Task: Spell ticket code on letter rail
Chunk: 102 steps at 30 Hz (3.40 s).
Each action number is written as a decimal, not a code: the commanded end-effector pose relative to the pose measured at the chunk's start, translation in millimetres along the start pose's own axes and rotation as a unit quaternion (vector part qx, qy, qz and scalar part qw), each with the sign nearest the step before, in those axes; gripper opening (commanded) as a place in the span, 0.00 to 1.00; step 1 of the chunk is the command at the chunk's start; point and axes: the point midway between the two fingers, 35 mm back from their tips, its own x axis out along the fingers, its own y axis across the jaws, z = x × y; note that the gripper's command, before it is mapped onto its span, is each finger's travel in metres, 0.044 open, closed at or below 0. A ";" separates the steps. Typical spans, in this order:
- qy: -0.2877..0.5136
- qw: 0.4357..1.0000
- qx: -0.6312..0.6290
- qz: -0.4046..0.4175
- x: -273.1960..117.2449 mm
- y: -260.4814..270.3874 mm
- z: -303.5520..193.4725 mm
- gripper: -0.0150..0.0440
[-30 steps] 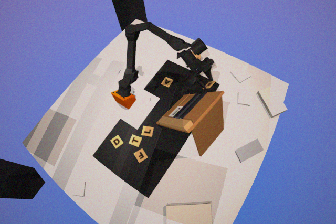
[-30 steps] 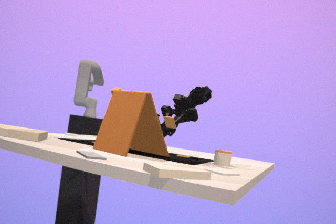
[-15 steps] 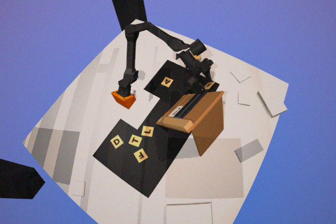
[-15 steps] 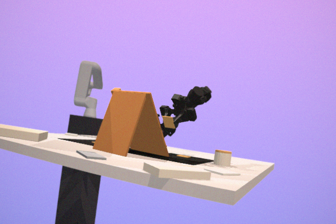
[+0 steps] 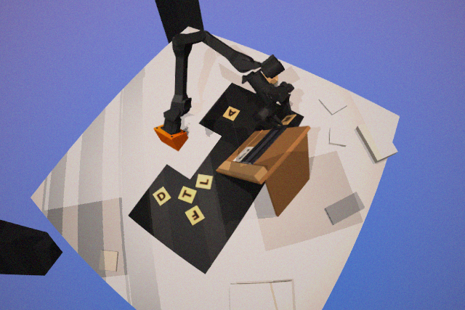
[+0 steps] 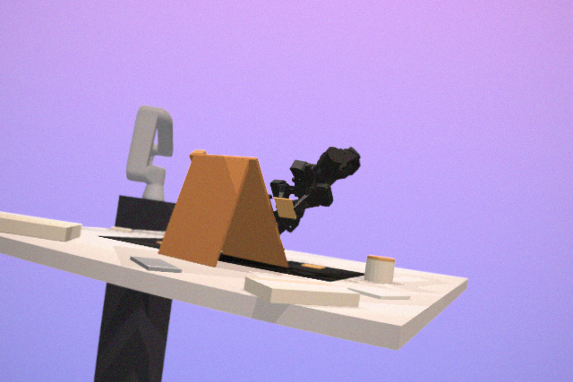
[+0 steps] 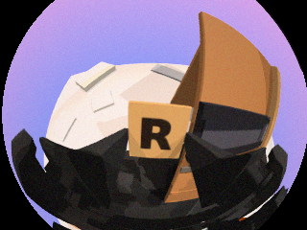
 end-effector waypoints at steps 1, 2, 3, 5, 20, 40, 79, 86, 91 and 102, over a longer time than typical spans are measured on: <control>0.003 1.000 -0.003 0.000 0.7 -3.6 -1.9 0.25; 0.003 1.000 -0.003 0.000 0.7 -4.1 -1.9 0.25; 0.003 1.000 -0.003 -0.001 0.7 -4.6 -1.9 0.25; 0.003 1.000 -0.003 -0.001 0.7 -5.6 -1.9 0.25; 0.003 1.000 -0.003 -0.001 0.8 -13.1 -1.8 0.25; 0.003 1.000 -0.003 -0.001 0.8 -23.2 -1.7 0.25; 0.003 1.000 -0.004 -0.002 0.9 -42.8 -1.3 0.25; 0.003 1.000 -0.004 -0.002 0.9 -46.3 -1.3 0.25; 0.003 1.000 -0.004 -0.002 0.9 -48.9 -1.2 0.25; 0.003 1.000 -0.004 -0.002 0.9 -54.4 -1.1 0.25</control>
